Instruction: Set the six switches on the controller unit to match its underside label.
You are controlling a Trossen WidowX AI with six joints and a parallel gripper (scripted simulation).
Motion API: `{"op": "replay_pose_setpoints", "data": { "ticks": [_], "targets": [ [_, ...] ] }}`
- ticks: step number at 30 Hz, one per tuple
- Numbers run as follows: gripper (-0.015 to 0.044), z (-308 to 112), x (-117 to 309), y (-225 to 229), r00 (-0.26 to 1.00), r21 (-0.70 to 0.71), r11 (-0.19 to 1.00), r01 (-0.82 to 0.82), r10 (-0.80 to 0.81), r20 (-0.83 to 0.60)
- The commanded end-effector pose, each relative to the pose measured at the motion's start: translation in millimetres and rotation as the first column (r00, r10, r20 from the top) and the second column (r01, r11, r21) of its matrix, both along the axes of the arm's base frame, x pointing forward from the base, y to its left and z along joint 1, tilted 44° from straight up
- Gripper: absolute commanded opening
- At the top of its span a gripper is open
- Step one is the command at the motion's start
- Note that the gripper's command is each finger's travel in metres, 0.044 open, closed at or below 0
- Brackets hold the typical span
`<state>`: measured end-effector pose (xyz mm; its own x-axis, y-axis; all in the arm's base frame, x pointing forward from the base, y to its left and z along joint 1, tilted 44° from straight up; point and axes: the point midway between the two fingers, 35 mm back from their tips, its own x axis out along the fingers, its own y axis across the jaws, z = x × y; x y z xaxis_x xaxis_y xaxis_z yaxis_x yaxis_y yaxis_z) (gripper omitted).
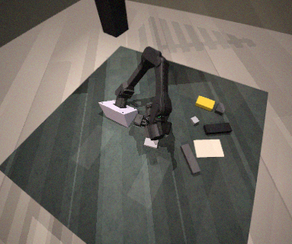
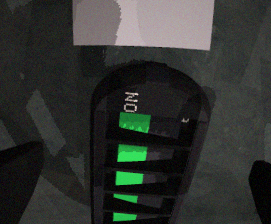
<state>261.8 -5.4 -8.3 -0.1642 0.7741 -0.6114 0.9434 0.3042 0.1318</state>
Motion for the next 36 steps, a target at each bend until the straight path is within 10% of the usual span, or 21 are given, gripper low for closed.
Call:
{"op": "replay_pose_setpoints", "data": {
  "ticks": [1, 30, 36],
  "targets": [
    [0.044, -5, -2, 5, 1.0, 0.005, 1.0, 0.005, -0.005, -0.006],
    [0.044, -37, -8, 36, 1.0, 0.008, 1.0, 0.004, -0.004, -0.007],
    [0.0326, -37, -8, 36, 1.0, 0.008, 1.0, 0.004, -0.004, -0.007]
  ]
}}
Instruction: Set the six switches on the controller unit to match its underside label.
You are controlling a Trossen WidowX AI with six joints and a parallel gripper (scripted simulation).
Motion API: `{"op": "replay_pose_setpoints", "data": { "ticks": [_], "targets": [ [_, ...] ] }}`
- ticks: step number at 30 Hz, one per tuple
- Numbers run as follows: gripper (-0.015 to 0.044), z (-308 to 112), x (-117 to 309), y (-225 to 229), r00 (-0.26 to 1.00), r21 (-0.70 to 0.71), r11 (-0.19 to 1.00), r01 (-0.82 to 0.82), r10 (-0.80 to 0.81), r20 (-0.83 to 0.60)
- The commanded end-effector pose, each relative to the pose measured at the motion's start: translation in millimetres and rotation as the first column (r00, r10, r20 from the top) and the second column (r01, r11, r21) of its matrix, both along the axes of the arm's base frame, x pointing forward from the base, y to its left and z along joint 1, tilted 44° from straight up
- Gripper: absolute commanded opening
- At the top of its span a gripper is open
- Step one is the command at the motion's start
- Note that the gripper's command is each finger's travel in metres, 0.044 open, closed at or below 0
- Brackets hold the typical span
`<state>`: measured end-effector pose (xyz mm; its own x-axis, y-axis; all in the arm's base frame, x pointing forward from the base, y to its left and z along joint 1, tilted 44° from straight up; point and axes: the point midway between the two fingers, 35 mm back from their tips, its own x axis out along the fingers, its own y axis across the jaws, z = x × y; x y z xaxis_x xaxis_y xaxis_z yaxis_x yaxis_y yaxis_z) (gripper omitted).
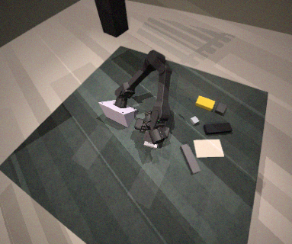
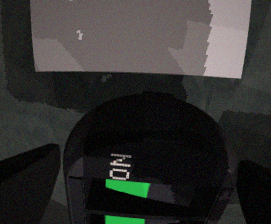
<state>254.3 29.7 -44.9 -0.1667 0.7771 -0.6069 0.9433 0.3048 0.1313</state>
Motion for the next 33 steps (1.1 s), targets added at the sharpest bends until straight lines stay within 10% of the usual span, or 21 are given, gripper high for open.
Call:
{"op": "replay_pose_setpoints", "data": {
  "ticks": [1, 33],
  "targets": [
    [0.0326, 0, -1, 1, 1.0, 0.003, 1.0, 0.005, -0.005, -0.005],
    [0.0336, 14, -1, -4, 1.0, -0.017, 1.0, 0.008, -0.008, 0.001]
  ]
}}
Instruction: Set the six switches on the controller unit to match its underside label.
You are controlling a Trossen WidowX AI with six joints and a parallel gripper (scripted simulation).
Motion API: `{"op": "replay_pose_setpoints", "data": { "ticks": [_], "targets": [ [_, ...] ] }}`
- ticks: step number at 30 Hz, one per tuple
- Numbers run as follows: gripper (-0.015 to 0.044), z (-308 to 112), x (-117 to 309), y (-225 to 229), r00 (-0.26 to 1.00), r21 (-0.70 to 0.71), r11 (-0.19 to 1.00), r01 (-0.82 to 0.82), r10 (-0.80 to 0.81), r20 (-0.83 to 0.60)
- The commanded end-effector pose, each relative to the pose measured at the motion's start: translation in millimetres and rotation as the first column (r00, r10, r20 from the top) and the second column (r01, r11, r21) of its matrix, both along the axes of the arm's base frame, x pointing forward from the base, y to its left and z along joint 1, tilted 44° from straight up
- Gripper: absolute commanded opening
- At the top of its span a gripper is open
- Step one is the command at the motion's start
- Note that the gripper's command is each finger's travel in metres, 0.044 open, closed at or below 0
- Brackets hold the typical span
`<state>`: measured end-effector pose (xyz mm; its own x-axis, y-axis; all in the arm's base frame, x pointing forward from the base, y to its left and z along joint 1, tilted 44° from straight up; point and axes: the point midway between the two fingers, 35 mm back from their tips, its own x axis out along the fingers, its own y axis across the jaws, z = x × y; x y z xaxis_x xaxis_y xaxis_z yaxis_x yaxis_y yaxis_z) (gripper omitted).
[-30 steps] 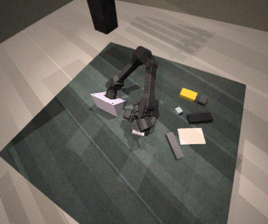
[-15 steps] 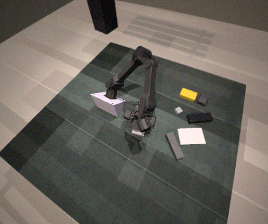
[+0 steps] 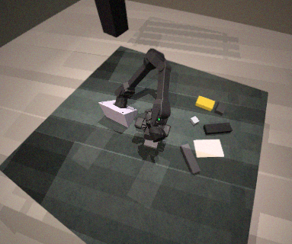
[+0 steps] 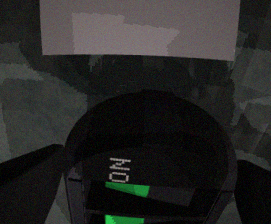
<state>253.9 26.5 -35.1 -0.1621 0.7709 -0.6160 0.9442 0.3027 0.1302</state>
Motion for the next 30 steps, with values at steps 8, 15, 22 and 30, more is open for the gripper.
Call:
{"op": "replay_pose_setpoints", "data": {
  "ticks": [8, 15, 22, 30],
  "targets": [
    [0.0336, 10, -1, -3, 1.0, -0.023, 1.0, 0.007, -0.007, 0.004],
    [0.0336, 16, -1, -4, 1.0, -0.037, 0.999, 0.009, -0.008, 0.008],
    [0.0336, 21, -1, -5, 1.0, -0.05, 0.999, 0.011, -0.01, 0.013],
    [0.0336, 28, -2, -6, 1.0, -0.066, 0.998, 0.013, -0.012, 0.018]
  ]
}}
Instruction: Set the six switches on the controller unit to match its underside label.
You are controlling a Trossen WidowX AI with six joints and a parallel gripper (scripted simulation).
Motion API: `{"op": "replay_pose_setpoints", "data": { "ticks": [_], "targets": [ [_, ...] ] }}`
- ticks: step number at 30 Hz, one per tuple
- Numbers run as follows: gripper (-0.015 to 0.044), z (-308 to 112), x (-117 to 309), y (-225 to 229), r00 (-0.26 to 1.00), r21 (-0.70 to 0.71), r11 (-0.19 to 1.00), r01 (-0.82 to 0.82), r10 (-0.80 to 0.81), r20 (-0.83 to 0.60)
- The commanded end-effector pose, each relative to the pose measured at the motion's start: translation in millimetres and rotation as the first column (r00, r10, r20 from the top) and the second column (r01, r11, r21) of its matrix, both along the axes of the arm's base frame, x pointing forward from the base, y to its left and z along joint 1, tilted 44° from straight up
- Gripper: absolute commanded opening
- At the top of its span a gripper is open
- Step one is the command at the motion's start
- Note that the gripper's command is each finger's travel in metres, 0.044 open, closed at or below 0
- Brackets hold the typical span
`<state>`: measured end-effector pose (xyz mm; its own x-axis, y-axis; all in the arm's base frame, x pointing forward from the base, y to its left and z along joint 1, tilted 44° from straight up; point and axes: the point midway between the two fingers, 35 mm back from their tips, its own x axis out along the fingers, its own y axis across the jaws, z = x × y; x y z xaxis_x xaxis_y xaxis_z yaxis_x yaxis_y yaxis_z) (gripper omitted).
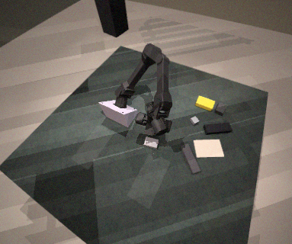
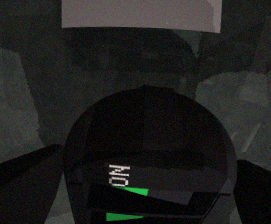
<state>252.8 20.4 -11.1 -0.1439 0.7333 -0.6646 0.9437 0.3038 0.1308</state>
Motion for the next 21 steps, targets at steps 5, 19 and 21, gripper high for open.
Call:
{"op": "replay_pose_setpoints", "data": {
  "ticks": [5, 19, 21],
  "targets": [
    [0.0336, 8, -1, -1, 1.0, -0.016, 1.0, 0.007, -0.007, 0.0],
    [0.0336, 20, -2, -1, 1.0, -0.043, 0.999, 0.011, -0.01, 0.009],
    [0.0336, 21, -2, -1, 1.0, -0.047, 0.999, 0.011, -0.011, 0.01]
  ]
}}
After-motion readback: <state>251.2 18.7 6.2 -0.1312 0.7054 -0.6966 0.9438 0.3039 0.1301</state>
